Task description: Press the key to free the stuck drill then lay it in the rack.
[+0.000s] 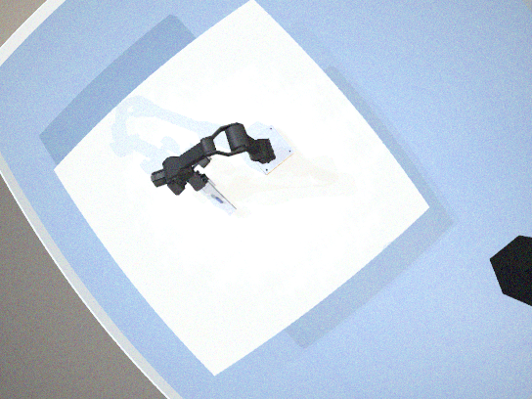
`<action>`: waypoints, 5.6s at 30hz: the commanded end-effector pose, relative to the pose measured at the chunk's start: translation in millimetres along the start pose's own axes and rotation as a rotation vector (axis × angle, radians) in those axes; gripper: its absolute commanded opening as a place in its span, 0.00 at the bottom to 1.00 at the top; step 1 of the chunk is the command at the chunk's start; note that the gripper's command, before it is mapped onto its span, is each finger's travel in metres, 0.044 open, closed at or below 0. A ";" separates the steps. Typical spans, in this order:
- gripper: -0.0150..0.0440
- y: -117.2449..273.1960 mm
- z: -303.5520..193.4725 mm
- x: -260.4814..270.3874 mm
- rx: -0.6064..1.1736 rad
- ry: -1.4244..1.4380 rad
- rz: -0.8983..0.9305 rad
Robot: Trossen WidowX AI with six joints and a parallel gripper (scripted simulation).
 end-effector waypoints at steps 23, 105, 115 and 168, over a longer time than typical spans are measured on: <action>1.00 -38.1 9.6 1.6 0.003 0.004 0.003; 0.74 -46.7 -27.5 -4.1 0.000 0.002 0.008; 1.00 -48.1 -21.6 -4.4 0.006 0.004 0.002; 0.25 -49.9 -11.0 -1.9 0.005 0.004 0.003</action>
Point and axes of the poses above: the point midway between the two fingers, 35 mm back from their tips, its own y axis back along the fingers, its own x axis across the jaws, z = x × y, the point moved 5 cm from there along y, back along the fingers, and after that the axes turned 9 degrees about -y, right-handed, at the moved point
